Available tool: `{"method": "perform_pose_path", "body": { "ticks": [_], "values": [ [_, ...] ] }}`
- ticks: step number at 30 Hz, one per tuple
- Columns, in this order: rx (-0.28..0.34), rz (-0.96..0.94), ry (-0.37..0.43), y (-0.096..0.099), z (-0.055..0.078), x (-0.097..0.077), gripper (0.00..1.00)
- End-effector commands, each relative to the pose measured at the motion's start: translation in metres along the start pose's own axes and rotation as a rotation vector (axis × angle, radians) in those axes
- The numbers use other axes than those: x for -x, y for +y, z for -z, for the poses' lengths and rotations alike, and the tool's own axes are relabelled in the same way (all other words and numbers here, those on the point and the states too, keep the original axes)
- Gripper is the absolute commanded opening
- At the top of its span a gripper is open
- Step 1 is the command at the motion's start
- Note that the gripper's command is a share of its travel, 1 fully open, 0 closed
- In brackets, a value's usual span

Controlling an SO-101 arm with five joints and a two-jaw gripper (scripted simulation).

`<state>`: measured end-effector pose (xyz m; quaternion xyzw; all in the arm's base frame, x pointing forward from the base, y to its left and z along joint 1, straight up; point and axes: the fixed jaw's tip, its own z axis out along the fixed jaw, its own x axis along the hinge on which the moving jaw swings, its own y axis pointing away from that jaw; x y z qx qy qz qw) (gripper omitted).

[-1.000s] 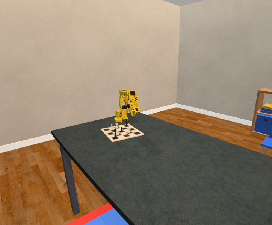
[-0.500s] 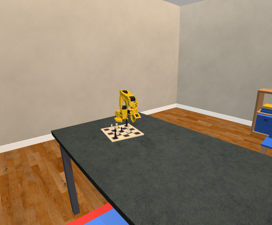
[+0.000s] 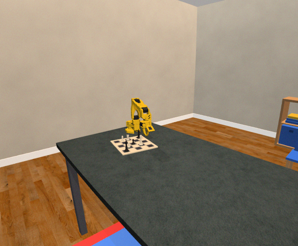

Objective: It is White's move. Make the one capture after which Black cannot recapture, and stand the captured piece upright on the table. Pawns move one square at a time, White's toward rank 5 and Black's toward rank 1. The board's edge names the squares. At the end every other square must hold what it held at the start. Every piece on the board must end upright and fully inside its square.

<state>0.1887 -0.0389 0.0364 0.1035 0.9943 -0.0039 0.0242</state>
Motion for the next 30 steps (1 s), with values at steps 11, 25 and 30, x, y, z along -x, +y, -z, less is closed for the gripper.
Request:
{"method": "perform_pose_path", "body": {
  "ticks": [11, 25, 30],
  "values": [
    [0.002, 0.016, 0.027, 0.0021, -0.0103, -0.0095, 0.0],
    [0.002, 0.016, 0.027, 0.0021, -0.0103, -0.0095, 0.0],
    [0.002, 0.016, 0.027, 0.0021, -0.0103, -0.0095, 0.0]
  ]
}}
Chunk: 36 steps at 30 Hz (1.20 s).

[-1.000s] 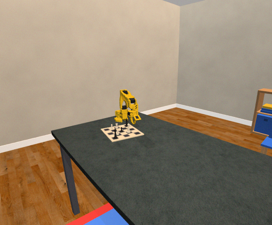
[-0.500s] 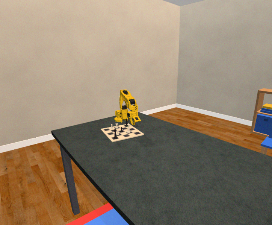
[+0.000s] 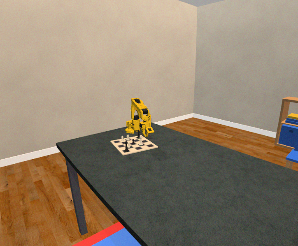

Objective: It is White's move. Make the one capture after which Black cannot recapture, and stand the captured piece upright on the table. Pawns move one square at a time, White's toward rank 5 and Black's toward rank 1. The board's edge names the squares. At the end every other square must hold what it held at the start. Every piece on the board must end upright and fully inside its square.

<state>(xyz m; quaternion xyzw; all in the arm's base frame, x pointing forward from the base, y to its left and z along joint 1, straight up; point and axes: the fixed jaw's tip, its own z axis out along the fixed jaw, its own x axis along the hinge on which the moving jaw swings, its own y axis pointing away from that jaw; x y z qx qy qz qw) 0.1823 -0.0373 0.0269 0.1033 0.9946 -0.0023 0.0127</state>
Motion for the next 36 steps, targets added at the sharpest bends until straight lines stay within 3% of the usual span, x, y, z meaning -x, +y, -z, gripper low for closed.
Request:
{"method": "perform_pose_path", "body": {
  "ticks": [1, 14, 25, 27, 32, 36],
  "values": [
    [0.001, 0.016, 0.003, 0.002, -0.001, -0.002, 0.0],
    [0.001, 0.016, 0.003, 0.002, 0.003, -0.002, 0.0],
    [0.001, 0.016, 0.003, 0.002, 0.043, -0.002, 0.0],
    [0.001, 0.016, 0.003, 0.002, 0.043, -0.002, 0.0],
    [0.001, 0.016, -0.005, 0.002, 0.06, -0.002, 0.0],
    [0.001, 0.016, -0.023, 0.002, 0.067, -0.002, 0.0]
  ]
}}
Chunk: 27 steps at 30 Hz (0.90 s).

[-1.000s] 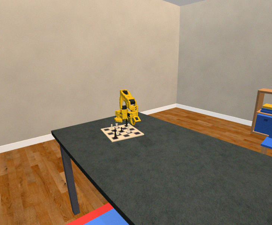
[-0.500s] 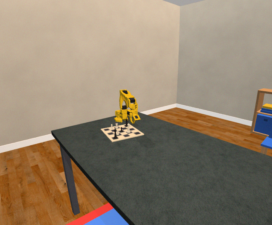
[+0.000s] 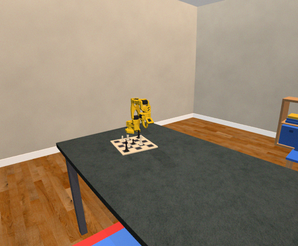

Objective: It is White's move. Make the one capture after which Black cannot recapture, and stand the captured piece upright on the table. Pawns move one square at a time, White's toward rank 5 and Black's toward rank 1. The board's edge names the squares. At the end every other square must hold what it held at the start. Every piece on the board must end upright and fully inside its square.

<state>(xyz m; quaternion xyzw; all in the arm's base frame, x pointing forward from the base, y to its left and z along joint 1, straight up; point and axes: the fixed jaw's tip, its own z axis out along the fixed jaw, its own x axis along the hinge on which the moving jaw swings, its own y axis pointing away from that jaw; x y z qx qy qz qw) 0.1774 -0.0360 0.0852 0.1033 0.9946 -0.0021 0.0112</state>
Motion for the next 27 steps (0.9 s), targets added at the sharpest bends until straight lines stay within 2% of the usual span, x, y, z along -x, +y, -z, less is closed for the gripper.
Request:
{"method": "perform_pose_path", "body": {
  "ticks": [1, 8, 12, 16, 23, 25, 27],
  "values": [
    [0.0, 0.016, -0.028, 0.002, 0.01, 0.001, 0.0],
    [0.0, 0.015, -0.031, 0.001, 0.01, 0.001, 0.0],
    [-0.001, 0.0, -0.063, 0.0, 0.014, -0.002, 0.01],
    [-0.007, -0.039, -0.148, -0.005, 0.021, -0.011, 0.03],
    [-0.029, -0.138, -0.366, -0.015, 0.028, -0.033, 0.08],
    [-0.029, -0.138, -0.366, -0.015, 0.028, -0.033, 0.08],
    [-0.036, -0.162, -0.42, -0.017, 0.028, -0.038, 0.1]
  ]
}}
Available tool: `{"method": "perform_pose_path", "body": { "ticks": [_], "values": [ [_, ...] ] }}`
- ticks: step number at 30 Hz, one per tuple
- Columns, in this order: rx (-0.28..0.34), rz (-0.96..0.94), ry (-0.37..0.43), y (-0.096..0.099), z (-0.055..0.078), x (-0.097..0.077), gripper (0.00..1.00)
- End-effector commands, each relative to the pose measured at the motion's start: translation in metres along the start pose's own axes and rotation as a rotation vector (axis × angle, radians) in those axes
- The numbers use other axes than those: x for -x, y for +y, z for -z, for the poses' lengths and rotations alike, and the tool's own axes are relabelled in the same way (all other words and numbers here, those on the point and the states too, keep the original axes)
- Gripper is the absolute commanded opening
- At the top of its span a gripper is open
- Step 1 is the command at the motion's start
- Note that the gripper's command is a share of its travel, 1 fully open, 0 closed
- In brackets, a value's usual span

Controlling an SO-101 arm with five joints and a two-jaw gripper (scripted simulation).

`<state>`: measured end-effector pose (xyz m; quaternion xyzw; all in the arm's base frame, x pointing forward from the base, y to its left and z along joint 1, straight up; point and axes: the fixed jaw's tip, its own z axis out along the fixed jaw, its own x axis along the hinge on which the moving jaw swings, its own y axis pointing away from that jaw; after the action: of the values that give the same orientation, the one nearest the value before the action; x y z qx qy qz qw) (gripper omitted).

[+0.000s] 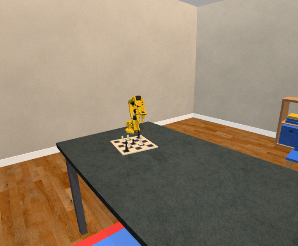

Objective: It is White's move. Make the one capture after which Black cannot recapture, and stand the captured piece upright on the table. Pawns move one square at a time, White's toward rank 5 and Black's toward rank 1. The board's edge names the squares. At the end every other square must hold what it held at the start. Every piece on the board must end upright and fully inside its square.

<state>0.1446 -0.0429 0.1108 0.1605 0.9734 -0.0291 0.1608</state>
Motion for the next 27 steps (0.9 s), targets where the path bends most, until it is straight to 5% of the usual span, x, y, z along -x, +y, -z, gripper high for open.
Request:
{"method": "perform_pose_path", "body": {
  "ticks": [1, 7, 27],
  "values": [
    [-0.015, -0.053, -0.139, -0.0054, 0.0032, -0.0081, 0.1],
    [-0.026, -0.081, -0.208, -0.0086, 0.002, -0.0125, 0.12],
    [-0.029, -0.09, -0.21, -0.0096, -0.0027, -0.0157, 0.12]
  ]
}}
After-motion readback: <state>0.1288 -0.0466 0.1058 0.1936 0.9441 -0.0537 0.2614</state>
